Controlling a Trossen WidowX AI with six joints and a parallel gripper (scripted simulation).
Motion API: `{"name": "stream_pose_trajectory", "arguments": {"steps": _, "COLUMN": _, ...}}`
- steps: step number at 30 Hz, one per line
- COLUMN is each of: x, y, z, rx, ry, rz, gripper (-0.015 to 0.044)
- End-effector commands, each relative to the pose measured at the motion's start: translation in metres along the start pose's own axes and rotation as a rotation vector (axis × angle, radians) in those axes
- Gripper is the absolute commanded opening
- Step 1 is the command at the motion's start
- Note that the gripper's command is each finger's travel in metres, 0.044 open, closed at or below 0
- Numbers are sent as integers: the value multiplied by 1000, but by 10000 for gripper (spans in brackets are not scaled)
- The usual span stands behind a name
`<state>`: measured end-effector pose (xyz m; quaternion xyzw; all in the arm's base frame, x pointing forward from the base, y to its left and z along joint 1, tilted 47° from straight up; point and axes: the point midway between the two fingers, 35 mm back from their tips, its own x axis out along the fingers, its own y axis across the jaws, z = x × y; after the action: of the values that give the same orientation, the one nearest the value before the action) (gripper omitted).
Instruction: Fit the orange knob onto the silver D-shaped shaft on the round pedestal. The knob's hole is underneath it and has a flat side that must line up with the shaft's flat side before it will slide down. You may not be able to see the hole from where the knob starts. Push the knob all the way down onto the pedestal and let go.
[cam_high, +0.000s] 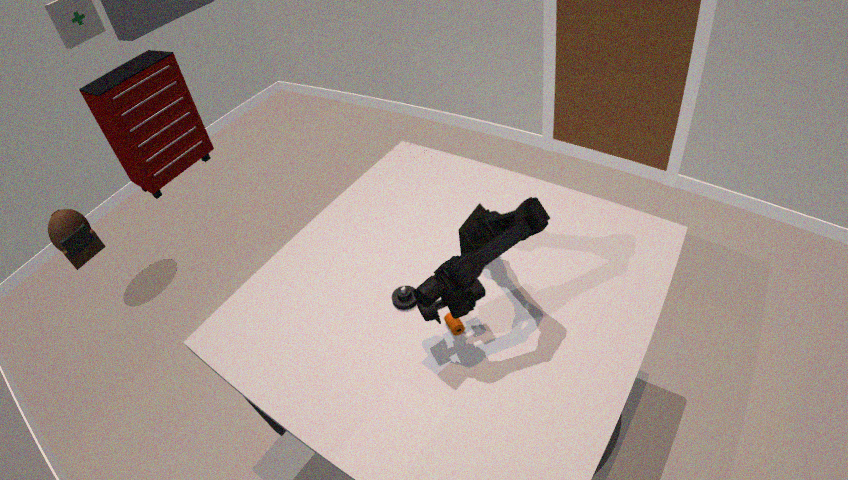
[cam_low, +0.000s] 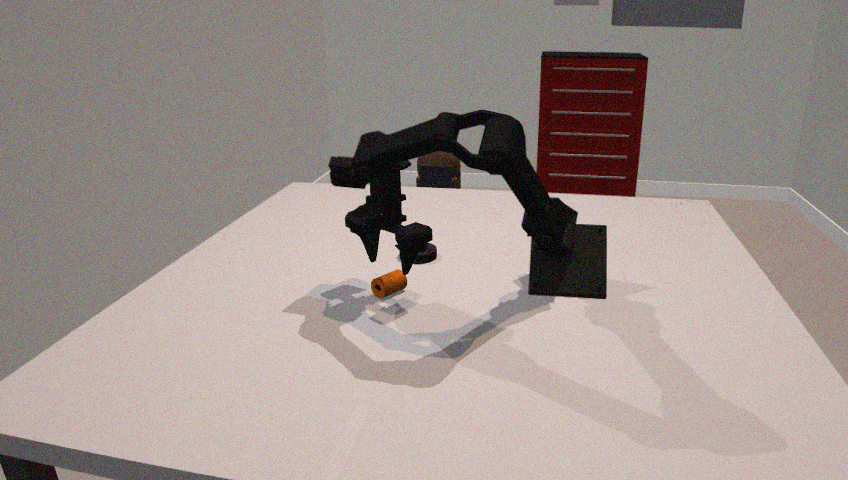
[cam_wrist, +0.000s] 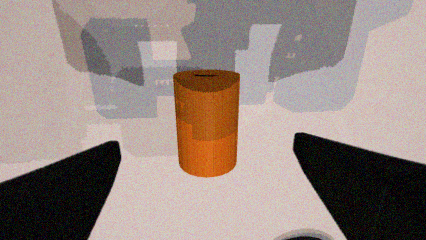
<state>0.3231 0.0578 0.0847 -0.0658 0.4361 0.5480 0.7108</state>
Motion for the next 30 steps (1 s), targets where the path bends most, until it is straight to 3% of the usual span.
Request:
{"name": "stream_pose_trajectory", "arguments": {"steps": 1, "x": 6, "y": -1, "z": 0, "rx": 7, "ry": -7, "rz": 0, "gripper": 440}}
{"name": "stream_pose_trajectory", "arguments": {"steps": 26, "x": 44, "y": -1, "z": 1, "rx": 6, "ry": -9, "rz": 1, "gripper": 440}}
{"name": "stream_pose_trajectory", "arguments": {"steps": 30, "x": 44, "y": -1, "z": 1, "rx": 6, "ry": -9, "rz": 1, "gripper": 335}}
